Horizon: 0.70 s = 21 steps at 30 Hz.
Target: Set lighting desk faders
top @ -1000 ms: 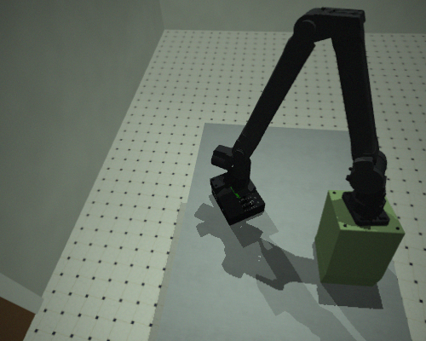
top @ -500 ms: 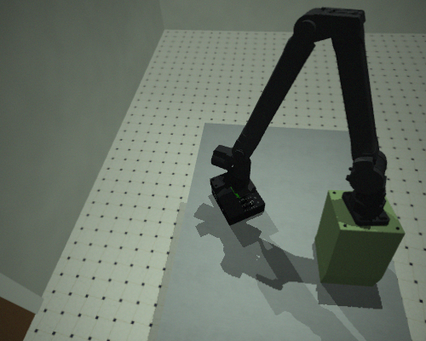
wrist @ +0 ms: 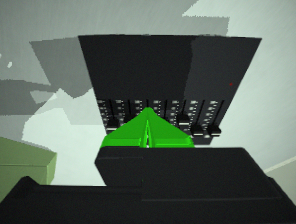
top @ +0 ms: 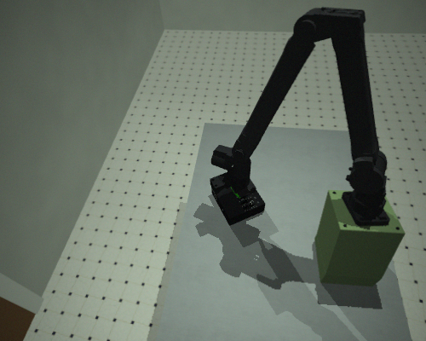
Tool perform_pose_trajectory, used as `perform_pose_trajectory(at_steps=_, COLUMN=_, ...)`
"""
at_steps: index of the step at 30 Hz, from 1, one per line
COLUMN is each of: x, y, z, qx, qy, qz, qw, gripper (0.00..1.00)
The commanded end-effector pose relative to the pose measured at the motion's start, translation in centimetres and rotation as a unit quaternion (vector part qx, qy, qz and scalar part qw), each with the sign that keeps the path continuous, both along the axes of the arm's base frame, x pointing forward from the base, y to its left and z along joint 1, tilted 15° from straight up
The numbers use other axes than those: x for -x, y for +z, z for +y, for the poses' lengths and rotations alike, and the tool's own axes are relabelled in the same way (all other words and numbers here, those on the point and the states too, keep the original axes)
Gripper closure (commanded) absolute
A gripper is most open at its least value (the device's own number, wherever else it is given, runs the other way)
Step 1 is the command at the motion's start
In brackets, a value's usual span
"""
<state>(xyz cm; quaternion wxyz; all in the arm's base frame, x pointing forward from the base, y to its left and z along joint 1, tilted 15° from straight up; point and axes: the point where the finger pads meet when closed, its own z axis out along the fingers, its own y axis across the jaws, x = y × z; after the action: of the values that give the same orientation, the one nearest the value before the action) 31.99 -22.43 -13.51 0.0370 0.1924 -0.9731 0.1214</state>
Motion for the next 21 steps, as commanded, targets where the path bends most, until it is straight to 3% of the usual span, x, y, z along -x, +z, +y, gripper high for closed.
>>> perform_pose_trajectory(at_steps=1, x=0.31, y=0.49, z=-0.69, qx=0.004, qy=-0.004, qz=-0.005, qw=1.000, gripper=1.00)
perform_pose_trajectory(at_steps=21, x=-0.09, y=0.09, z=-0.73, qx=0.001, qy=-0.013, qz=-0.001, qw=1.000, gripper=1.00)
